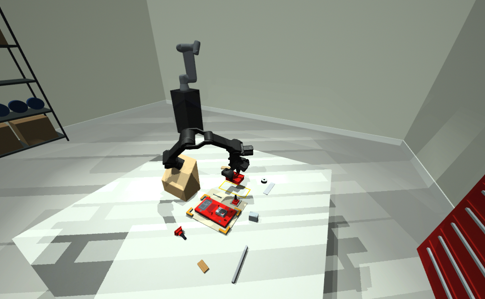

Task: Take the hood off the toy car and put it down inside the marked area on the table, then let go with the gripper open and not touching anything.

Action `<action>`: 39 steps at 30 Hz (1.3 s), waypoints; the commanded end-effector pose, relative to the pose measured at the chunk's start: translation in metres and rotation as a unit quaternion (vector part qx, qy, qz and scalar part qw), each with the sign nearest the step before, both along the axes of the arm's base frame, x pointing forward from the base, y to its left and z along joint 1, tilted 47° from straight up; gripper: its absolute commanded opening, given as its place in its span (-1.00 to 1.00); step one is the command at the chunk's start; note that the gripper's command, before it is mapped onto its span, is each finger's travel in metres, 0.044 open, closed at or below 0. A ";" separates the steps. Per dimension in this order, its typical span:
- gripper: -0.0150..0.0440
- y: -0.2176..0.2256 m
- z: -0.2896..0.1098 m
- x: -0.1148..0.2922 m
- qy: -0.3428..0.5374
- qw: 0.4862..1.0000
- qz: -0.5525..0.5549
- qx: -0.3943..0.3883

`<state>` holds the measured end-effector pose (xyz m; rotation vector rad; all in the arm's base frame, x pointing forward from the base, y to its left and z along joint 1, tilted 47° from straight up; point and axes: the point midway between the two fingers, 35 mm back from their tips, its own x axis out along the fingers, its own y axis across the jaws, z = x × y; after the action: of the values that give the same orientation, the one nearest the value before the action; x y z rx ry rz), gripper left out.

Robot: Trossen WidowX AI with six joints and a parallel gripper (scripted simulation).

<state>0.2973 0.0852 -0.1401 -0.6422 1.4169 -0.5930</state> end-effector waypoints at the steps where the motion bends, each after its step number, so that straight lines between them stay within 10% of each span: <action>1: -0.49 -0.003 -0.002 0.000 0.002 1.000 0.003 -0.002; 39: -0.49 -0.025 -0.023 0.002 0.002 1.000 0.003 -0.003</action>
<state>0.2999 0.0633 -0.1611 -0.6428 1.4159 -0.5934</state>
